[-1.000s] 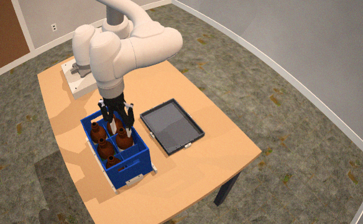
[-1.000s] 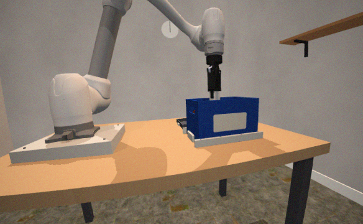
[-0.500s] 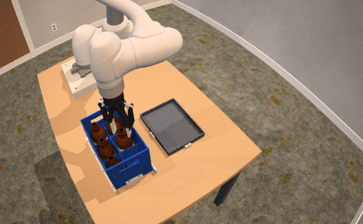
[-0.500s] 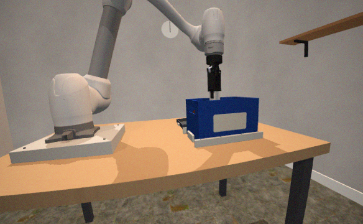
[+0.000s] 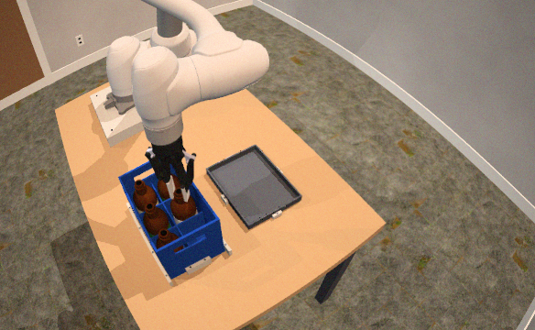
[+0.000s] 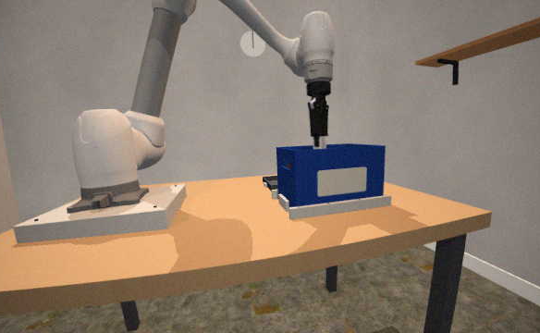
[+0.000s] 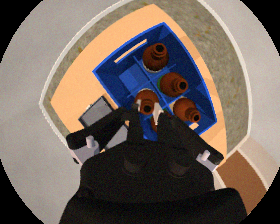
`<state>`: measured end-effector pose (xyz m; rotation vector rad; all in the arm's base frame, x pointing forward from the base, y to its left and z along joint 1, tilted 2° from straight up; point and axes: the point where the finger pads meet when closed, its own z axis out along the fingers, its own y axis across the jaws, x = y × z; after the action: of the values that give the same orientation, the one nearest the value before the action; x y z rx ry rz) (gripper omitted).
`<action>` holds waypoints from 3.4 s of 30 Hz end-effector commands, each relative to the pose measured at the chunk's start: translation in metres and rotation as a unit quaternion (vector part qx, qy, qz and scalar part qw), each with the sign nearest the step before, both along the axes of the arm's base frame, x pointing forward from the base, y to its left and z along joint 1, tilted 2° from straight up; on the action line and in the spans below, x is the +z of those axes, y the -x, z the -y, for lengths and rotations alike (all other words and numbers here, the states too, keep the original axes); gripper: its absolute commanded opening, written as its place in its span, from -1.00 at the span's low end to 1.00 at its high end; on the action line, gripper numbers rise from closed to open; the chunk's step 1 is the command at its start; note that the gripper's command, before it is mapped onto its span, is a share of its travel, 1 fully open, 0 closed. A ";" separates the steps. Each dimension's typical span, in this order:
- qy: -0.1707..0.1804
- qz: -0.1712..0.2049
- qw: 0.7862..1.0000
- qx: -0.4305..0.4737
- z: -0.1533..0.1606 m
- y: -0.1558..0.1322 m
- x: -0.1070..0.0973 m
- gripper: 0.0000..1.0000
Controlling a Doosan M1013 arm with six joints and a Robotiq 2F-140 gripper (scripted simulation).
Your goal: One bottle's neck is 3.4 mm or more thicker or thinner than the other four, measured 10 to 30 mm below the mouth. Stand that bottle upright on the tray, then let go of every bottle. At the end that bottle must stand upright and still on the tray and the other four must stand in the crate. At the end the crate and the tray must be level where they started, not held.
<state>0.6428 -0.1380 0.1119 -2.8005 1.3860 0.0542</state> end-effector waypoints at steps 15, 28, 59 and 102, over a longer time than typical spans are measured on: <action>0.000 0.000 1.000 0.000 0.000 0.000 0.000 -1.00; 0.000 0.000 1.000 0.000 0.000 0.000 0.000 -1.00; 0.000 0.000 1.000 0.000 0.000 0.000 0.000 -1.00; 0.000 0.000 1.000 0.000 0.000 0.000 0.002 -0.24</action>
<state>0.6427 -0.1380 0.1131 -2.8006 1.3860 0.0545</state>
